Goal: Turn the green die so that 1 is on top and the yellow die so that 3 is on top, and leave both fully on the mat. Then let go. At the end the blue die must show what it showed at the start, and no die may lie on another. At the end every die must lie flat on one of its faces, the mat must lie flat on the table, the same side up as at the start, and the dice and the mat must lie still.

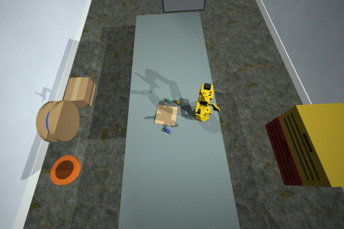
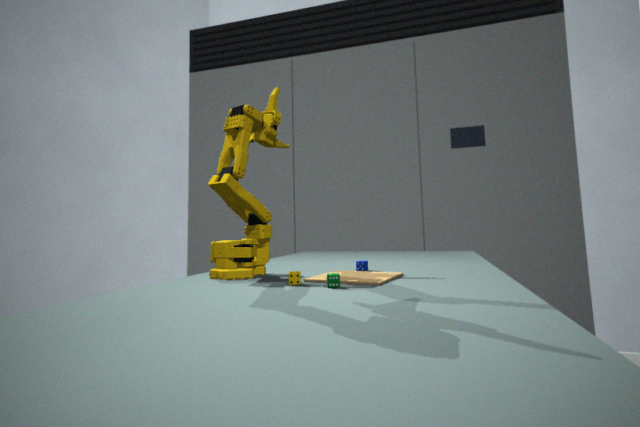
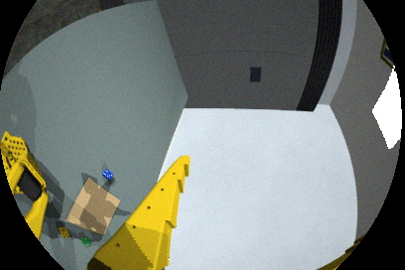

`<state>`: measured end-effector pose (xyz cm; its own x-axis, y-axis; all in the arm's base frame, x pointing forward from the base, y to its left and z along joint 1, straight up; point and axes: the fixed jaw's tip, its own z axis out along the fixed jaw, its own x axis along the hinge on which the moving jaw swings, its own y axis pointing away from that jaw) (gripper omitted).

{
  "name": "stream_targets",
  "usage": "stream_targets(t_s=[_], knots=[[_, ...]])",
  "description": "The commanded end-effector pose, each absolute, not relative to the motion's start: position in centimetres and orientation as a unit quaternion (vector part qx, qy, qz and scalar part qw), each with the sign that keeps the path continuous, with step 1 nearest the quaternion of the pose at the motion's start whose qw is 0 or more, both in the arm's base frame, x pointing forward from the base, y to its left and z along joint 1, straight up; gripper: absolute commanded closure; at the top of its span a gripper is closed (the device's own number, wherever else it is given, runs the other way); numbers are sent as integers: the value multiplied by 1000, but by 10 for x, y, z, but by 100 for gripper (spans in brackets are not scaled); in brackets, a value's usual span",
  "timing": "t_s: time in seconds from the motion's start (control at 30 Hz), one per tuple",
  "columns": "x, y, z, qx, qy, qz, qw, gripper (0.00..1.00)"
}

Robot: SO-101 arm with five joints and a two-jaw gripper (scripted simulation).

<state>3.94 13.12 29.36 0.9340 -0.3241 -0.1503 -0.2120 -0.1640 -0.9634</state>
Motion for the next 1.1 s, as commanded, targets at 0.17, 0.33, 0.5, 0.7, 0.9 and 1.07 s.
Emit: stream_targets(t_s=[0.17, 0.33, 0.5, 0.7, 0.9, 1.07], knots=[[40, 131, 294, -761, 176, -45, 622, 0], [40, 131, 294, -761, 176, -45, 622, 0], [40, 131, 294, -761, 176, -45, 622, 0], [40, 131, 293, -761, 180, -45, 622, 0], [46, 131, 289, -759, 209, -48, 614, 2], [55, 131, 282, -754, 252, -52, 604, 4]])
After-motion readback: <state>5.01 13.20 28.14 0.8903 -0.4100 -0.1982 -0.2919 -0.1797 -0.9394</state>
